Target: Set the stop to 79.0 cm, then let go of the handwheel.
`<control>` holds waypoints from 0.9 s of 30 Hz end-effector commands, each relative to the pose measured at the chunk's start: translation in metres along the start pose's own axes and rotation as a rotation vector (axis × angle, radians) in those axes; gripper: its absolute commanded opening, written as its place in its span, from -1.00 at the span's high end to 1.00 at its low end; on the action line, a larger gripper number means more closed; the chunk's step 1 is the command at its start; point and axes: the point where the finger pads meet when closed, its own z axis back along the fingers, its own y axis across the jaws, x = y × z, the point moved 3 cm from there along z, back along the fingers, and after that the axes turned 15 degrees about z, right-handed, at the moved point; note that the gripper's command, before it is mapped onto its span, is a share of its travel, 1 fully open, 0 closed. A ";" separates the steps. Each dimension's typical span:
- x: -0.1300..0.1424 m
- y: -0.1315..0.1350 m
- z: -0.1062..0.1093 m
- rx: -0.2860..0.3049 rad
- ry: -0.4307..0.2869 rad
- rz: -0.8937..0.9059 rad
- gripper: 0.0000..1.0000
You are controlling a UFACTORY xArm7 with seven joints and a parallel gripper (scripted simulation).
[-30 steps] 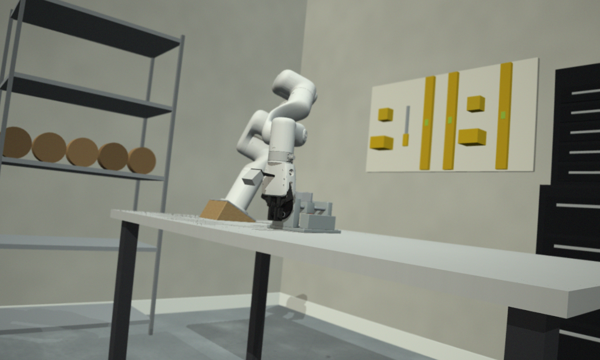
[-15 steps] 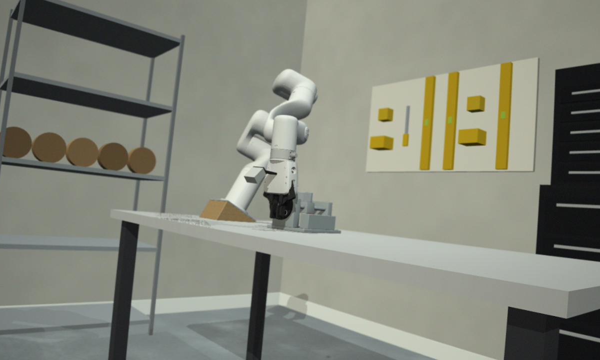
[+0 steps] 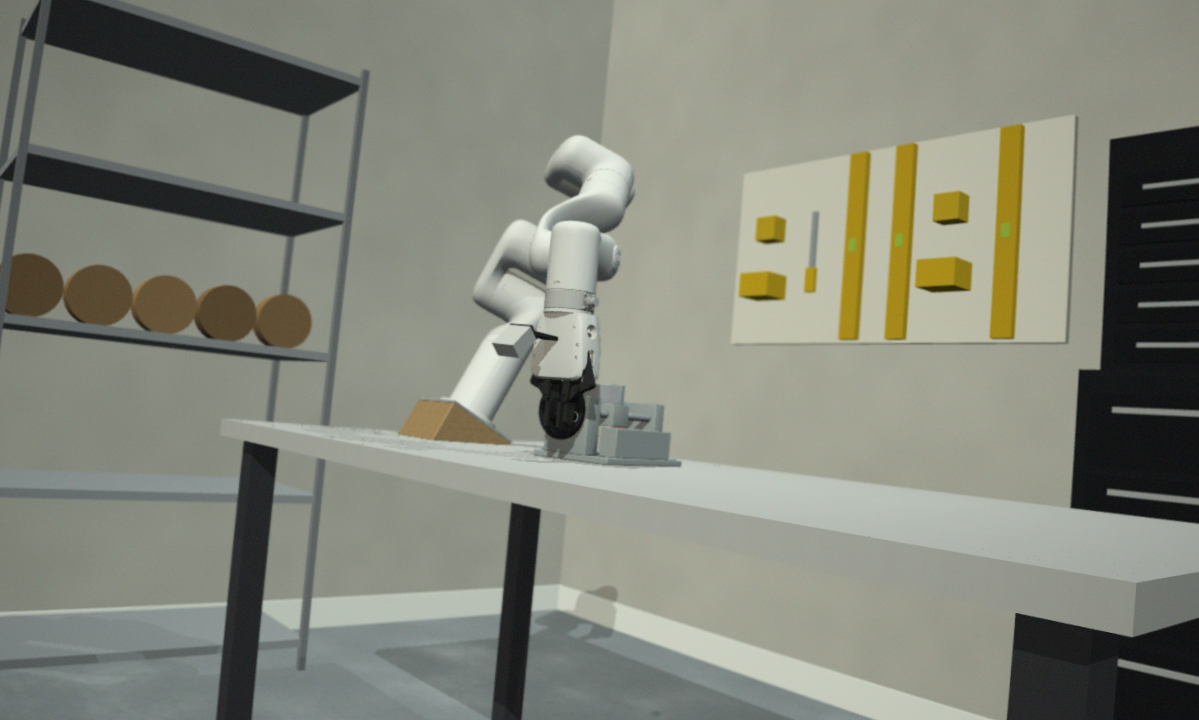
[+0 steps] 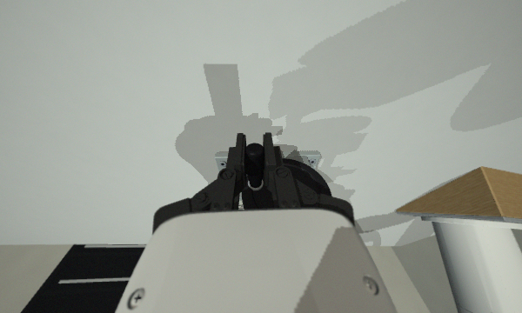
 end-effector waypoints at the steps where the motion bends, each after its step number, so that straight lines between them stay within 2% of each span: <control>1: -0.002 -0.001 0.009 -0.001 0.003 -0.001 0.88; 10: -0.001 0.002 0.024 -0.001 0.003 -0.001 0.88; 27: 0.004 0.019 0.039 -0.001 0.003 -0.001 0.88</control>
